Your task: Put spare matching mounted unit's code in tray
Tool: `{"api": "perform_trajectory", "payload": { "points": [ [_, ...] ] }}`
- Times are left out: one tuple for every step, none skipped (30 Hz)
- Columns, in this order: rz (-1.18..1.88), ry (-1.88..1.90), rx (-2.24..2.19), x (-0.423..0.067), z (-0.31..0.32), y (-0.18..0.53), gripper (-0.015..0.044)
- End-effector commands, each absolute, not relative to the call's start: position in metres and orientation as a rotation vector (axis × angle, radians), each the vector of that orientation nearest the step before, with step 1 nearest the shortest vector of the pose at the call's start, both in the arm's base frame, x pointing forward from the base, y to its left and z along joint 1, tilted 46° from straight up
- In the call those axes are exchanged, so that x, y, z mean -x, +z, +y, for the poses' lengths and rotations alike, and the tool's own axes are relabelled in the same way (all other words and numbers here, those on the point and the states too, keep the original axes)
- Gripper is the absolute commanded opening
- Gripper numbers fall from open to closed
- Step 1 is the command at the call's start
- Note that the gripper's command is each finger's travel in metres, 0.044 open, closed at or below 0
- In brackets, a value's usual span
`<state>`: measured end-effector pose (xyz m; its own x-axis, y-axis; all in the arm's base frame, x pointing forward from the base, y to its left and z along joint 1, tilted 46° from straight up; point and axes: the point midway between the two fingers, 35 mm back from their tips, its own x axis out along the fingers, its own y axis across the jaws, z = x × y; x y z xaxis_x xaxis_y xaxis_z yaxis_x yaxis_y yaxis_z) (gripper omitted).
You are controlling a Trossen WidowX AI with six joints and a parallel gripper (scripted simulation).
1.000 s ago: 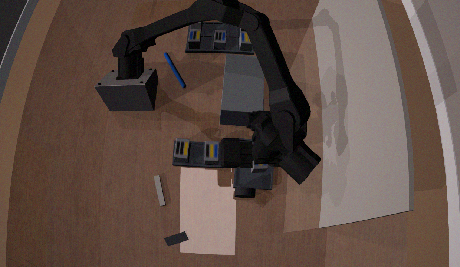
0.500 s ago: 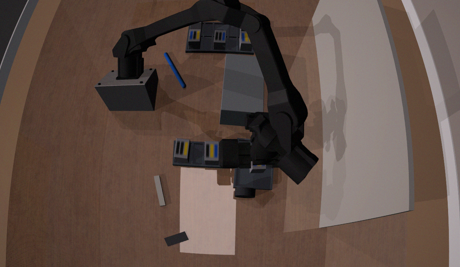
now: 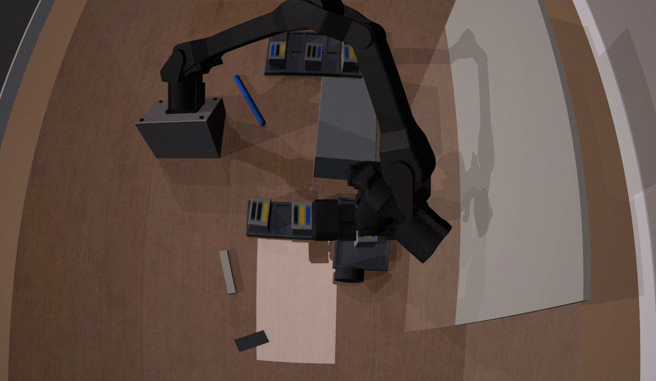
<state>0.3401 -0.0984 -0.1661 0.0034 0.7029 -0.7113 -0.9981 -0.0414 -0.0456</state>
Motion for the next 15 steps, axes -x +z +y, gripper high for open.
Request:
{"api": "perform_trajectory", "payload": {
  "points": [
    [0.574,1.500,0.667,-0.340,-0.099,-0.166,0.0157],
    [0.574,1.500,0.667,-0.340,-0.099,-0.166,0.0184],
    [0.574,1.500,0.667,-0.340,-0.099,-0.166,0.0210],
    [0.574,1.500,0.667,-0.340,-0.099,-0.166,0.0236],
    [0.574,1.500,0.667,-0.340,-0.099,-0.166,0.0262],
    [0.574,1.500,0.667,-0.340,-0.099,-0.166,0.0289],
    [0.574,1.500,0.667,-0.340,-0.099,-0.166,0.0315],
    [0.574,1.500,0.667,-0.340,-0.099,-0.166,0.0341],
    [0.574,1.500,0.667,-0.340,-0.099,-0.166,0.0367],
    [0.574,1.500,0.667,-0.340,-0.099,-0.166,0.0394],
    [0.574,1.500,0.667,-0.340,-0.099,-0.166,0.0420],
    [0.574,1.500,0.667,-0.340,-0.099,-0.166,0.0440],
    [0.574,1.500,0.667,-0.341,-0.101,-0.164,0.0440],
    [0.575,1.499,0.668,-0.342,-0.108,-0.158,0.0440],
    [0.576,1.498,0.668,-0.343,-0.118,-0.149,0.0440]
  ]
}}
